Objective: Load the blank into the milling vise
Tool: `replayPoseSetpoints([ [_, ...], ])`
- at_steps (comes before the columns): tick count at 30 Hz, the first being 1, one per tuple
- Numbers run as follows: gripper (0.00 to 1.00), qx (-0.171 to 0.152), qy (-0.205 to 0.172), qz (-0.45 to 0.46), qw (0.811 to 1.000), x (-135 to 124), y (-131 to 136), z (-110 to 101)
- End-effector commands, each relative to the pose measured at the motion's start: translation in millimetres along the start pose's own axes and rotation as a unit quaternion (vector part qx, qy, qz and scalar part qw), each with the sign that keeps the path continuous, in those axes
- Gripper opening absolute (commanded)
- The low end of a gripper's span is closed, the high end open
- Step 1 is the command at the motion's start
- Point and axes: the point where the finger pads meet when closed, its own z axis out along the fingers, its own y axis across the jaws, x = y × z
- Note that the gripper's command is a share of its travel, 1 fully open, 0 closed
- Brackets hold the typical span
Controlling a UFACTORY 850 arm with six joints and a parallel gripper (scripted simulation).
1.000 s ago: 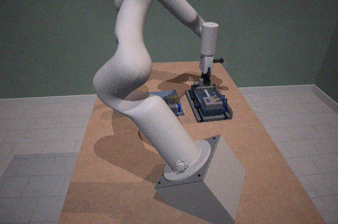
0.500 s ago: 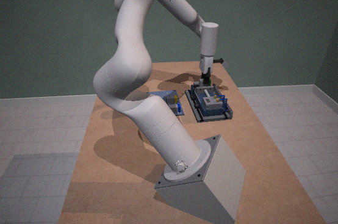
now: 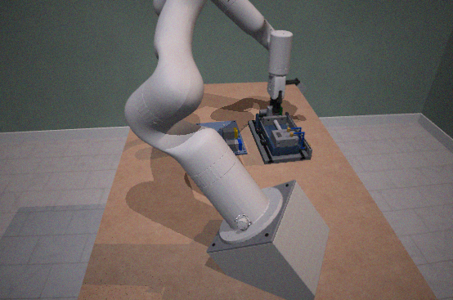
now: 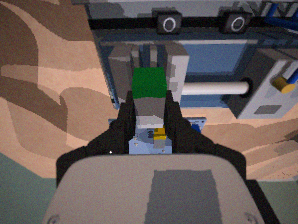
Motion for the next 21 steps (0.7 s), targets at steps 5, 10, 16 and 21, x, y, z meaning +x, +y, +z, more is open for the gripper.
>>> replayPoseSetpoints([
  [5, 0.00, 0.001, 0.001, 0.000, 1.000, 0.4, -0.7, 0.1],
  [10, 0.00, 0.001, 0.001, 0.000, 1.000, 0.4, -0.7, 0.1],
  [16, 0.00, 0.001, 0.001, 0.000, 1.000, 0.4, -0.7, 0.8],
  [21, 0.00, 0.001, 0.001, 0.000, 1.000, 0.4, -0.7, 1.6],
])
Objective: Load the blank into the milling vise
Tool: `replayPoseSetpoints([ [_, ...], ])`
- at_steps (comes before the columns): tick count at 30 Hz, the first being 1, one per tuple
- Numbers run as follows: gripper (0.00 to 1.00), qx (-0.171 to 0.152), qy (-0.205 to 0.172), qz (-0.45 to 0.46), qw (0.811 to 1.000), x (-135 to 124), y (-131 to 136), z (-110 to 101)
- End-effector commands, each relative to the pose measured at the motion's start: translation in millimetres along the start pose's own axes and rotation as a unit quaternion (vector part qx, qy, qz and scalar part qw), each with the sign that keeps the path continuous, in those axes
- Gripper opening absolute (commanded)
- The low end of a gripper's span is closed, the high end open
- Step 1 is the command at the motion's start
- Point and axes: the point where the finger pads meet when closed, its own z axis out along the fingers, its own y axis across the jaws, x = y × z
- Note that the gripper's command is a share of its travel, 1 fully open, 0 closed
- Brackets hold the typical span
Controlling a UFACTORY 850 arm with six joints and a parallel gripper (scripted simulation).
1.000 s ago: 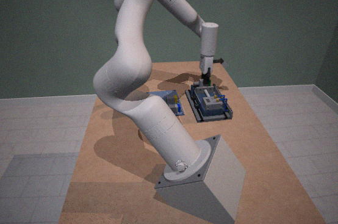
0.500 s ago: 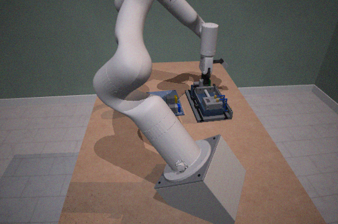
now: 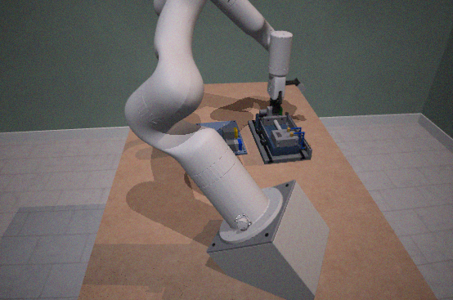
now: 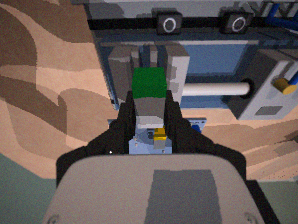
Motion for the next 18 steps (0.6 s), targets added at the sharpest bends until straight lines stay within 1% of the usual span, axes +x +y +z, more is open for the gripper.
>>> replayPoseSetpoints([
  [1, 0.00, 0.001, 0.001, 0.000, 1.000, 0.4, -0.8, -0.5],
  [18, 0.00, 0.001, 0.001, 0.000, 1.000, 0.4, -0.8, 1.0],
])
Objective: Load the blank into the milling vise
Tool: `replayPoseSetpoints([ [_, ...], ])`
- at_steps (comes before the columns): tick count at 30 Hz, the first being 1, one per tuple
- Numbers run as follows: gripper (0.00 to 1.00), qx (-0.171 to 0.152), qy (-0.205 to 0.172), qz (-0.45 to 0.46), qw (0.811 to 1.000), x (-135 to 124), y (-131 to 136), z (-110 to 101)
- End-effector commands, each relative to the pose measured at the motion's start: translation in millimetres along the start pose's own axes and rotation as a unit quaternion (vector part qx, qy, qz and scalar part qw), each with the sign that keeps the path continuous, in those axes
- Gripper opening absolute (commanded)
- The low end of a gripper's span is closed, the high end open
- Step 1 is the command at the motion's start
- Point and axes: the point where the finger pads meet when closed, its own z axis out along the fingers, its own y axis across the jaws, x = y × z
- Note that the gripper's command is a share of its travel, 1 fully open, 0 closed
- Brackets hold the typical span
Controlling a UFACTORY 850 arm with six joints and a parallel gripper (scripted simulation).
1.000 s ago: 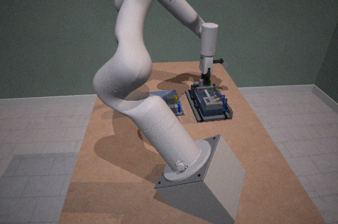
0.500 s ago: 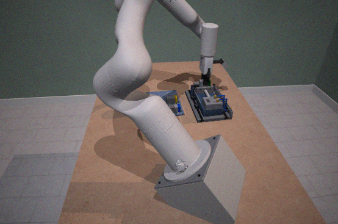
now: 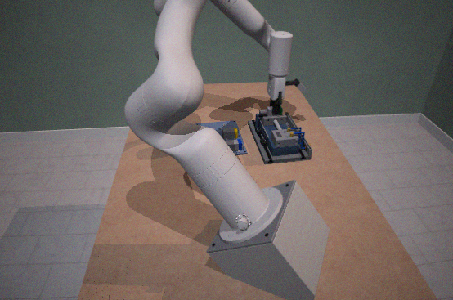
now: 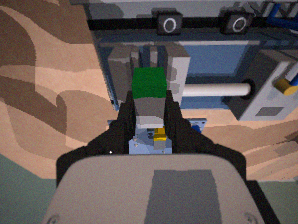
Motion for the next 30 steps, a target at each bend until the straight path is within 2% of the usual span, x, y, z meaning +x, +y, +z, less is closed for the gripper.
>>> replayPoseSetpoints([
  [1, 0.00, 0.001, 0.001, 0.000, 1.000, 0.4, -0.8, -0.6],
  [30, 0.00, 0.001, 0.001, 0.000, 1.000, -1.4, -1.8, 1.7],
])
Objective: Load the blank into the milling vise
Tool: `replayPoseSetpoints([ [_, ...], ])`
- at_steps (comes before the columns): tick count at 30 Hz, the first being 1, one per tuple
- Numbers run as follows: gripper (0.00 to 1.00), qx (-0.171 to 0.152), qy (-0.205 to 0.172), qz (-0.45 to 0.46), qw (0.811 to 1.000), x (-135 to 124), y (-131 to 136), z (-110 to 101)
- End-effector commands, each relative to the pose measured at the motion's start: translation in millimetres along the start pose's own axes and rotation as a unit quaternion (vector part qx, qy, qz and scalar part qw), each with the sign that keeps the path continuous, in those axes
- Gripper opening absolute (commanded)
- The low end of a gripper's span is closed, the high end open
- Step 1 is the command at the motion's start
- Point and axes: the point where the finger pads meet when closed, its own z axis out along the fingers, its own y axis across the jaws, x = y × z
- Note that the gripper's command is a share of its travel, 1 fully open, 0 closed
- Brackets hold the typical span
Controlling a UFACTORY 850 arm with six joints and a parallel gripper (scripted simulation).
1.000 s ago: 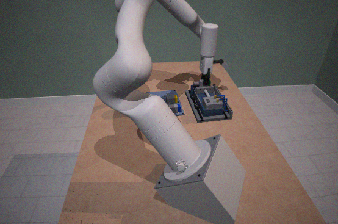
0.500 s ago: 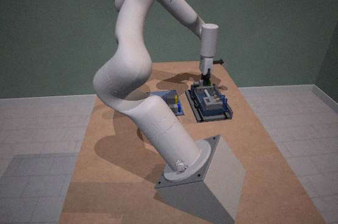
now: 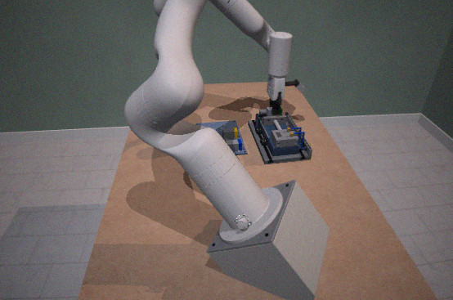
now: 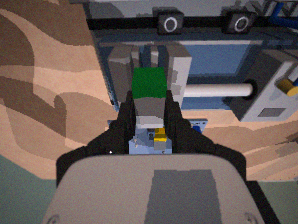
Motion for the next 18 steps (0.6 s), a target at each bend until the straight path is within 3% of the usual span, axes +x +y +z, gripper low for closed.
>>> replayPoseSetpoints([
  [1, 0.00, 0.001, 0.001, 0.000, 1.000, -0.6, -1.3, -0.9],
  [18, 0.00, 0.001, 0.001, 0.000, 1.000, -4.2, -3.5, -0.6],
])
